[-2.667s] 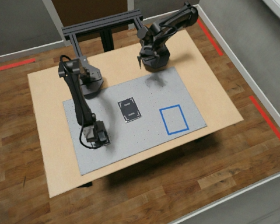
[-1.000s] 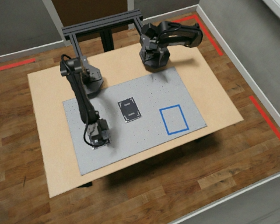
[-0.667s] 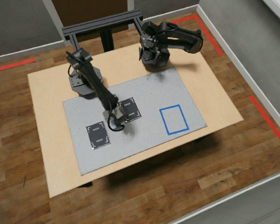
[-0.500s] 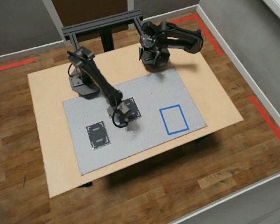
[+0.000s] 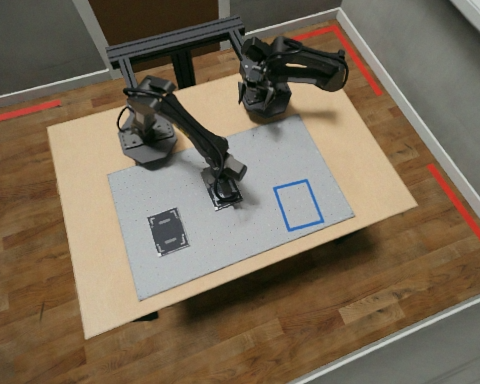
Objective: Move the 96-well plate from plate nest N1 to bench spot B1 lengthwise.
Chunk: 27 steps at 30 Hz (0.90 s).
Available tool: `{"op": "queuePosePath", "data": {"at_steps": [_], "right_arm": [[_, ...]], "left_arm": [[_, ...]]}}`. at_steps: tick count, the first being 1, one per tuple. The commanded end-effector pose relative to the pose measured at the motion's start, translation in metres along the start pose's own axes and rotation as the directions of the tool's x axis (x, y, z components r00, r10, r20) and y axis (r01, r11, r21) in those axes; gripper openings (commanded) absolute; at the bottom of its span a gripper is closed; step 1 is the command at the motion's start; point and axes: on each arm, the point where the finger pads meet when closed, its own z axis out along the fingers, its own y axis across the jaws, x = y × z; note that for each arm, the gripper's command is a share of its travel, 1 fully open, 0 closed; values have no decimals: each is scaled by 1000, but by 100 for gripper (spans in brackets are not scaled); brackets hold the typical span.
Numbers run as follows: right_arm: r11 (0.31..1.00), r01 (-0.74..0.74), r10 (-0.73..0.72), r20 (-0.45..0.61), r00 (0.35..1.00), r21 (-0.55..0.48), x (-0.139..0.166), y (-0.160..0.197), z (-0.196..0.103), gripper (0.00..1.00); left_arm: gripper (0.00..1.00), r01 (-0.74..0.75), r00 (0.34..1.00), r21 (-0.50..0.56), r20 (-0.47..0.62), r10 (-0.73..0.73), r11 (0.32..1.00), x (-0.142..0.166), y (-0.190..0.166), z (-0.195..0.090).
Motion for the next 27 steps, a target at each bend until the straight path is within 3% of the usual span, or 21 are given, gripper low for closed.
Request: {"op": "queuePosePath", "data": {"at_steps": [1, 5, 9, 27], "right_arm": [[1000, -1, 1, 27, 1000, 2, -7, 8, -6, 78], [1000, -2, 3, 63, 998, -24, -18, 16, -6, 78], [1000, -6, 6, 19, 1000, 10, -8, 6, 10, 78], [1000, -8, 8, 38, 999, -9, -7, 5, 11, 78]], "left_arm": [[100, -4, 1000, -19, 23, 4, 1000, -7, 4, -2], [100, -4, 1000, -19, 23, 4, 1000, -7, 4, -2], [100, -4, 1000, -19, 23, 4, 1000, -7, 4, -2], [100, -4, 1000, -19, 23, 4, 1000, -7, 4, -2]]}}
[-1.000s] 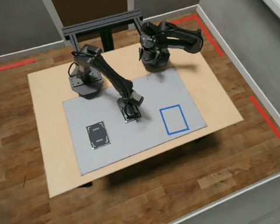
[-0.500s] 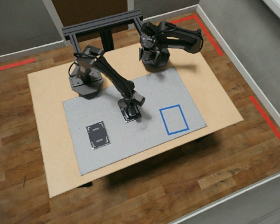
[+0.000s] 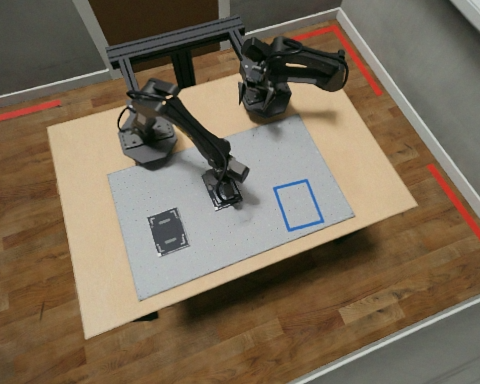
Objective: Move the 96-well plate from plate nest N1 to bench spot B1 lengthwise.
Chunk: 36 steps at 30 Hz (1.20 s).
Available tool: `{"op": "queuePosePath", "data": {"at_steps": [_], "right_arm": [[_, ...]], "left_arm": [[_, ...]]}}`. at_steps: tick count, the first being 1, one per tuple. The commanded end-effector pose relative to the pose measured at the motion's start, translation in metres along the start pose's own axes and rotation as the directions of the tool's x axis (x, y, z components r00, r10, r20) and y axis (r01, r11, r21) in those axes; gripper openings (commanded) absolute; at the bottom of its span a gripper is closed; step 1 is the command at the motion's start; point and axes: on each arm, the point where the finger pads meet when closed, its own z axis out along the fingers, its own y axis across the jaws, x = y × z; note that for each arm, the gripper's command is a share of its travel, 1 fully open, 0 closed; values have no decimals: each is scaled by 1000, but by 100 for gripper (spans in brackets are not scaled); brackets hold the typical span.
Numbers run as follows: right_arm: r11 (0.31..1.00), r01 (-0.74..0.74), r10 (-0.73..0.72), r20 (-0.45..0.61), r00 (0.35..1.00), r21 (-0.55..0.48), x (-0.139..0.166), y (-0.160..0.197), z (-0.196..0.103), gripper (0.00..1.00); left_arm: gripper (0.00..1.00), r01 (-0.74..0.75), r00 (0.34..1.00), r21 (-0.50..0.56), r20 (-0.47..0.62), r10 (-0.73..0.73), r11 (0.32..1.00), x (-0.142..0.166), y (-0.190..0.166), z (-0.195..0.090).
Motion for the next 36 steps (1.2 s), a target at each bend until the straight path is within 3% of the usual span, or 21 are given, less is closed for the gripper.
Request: {"op": "queuePosePath", "data": {"at_steps": [1, 19, 23, 27, 36], "right_arm": [[1000, -6, 6, 17, 1000, -2, 0, -3, 3, 78], [1000, -6, 6, -11, 1000, 20, 5, -8, 41, 78], [1000, -6, 6, -15, 1000, 22, 6, -9, 42, 78], [1000, -10, 11, -9, 1000, 19, -1, -1, 19, 78], [1000, -8, 8, -9, 1000, 19, -1, -1, 19, 78]], "left_arm": [[100, -3, 1000, -16, 23, 3, 1000, -7, 3, -2], [100, -3, 1000, -16, 23, 3, 1000, -7, 3, -2], [100, -3, 1000, -16, 23, 3, 1000, -7, 3, -2], [100, -3, 1000, -16, 23, 3, 1000, -7, 3, -2], [100, 4, 1000, -13, 18, -3, 1000, -7, 2, -2]]}}
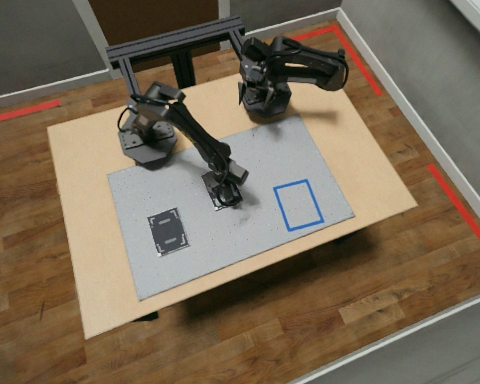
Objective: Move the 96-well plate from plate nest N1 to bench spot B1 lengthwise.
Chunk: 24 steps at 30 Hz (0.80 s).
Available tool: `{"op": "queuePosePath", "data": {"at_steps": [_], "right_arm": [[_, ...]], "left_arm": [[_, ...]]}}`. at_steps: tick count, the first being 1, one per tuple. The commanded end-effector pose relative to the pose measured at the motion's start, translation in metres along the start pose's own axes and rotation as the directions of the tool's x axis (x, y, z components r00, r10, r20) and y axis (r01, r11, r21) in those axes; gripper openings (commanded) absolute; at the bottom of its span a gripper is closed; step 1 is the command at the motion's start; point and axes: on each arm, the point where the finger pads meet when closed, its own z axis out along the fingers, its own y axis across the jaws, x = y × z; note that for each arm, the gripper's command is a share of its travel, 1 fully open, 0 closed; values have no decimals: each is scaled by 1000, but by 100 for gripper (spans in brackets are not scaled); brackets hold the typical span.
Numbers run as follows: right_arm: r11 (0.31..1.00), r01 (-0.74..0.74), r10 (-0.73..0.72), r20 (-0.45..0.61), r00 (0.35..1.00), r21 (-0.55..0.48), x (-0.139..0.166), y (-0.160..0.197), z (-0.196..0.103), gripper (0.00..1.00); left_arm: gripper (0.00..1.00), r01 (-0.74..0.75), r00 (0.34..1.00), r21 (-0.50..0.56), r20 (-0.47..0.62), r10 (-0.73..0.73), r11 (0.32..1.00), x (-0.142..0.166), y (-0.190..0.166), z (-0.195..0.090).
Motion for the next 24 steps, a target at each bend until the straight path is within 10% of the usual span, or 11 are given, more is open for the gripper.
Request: {"op": "queuePosePath", "data": {"at_steps": [1, 24], "right_arm": [[1000, -3, 3, 4, 1000, 6, -4, 2, -4, 78], [1000, 2, -2, 7, 1000, -6, 1, -3, 19, 78]], "left_arm": [[100, 4, 1000, -11, 20, -4, 1000, -8, 2, -2], [100, 4, 1000, -11, 20, -4, 1000, -8, 2, -2]]}}
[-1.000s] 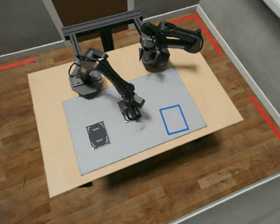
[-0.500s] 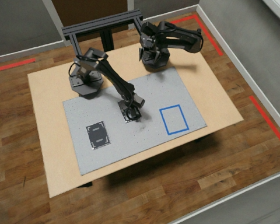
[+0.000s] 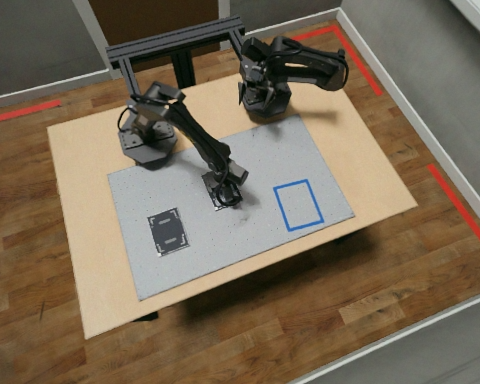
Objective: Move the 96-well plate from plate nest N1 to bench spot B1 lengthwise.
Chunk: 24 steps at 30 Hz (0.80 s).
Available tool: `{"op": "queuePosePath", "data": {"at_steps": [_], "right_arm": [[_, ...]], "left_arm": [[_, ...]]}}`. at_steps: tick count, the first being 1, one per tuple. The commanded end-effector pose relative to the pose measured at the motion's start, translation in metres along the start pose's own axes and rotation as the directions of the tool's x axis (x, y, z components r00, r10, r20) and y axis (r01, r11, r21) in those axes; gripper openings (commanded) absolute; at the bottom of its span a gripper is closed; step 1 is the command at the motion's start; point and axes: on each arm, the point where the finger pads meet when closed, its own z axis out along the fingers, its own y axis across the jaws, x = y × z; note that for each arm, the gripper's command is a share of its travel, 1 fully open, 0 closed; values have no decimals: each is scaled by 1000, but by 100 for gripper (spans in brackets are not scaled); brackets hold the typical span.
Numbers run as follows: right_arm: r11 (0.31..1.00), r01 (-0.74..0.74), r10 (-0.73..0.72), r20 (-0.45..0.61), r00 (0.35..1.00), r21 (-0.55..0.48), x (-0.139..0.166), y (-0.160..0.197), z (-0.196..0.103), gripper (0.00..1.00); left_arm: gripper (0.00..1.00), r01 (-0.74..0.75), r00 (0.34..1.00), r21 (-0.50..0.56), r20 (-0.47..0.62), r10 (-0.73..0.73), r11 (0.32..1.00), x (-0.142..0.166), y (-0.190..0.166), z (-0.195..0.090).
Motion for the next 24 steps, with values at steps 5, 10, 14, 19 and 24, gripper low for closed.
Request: {"op": "queuePosePath", "data": {"at_steps": [5, 10, 14, 19, 24], "right_arm": [[1000, -5, 5, 6, 1000, -5, -3, 2, -4, 78], [1000, -1, 1, 6, 1000, -4, -2, 1, -2, 100], [1000, 0, 0, 24, 1000, -17, -8, 2, -10, 100], [1000, 1, 0, 43, 999, -29, -13, 1, -19, 100], [1000, 0, 1, 58, 998, -24, -14, 1, -29, 100]], "left_arm": [[100, 2, 1000, -11, 20, -2, 1000, -8, 2, -2], [100, 2, 1000, -11, 20, -2, 1000, -8, 2, -2], [100, 2, 1000, -11, 20, -2, 1000, -8, 2, -2], [100, 2, 1000, -11, 20, -2, 1000, -8, 2, -2], [100, 2, 1000, -11, 20, -2, 1000, -8, 2, -2]]}}
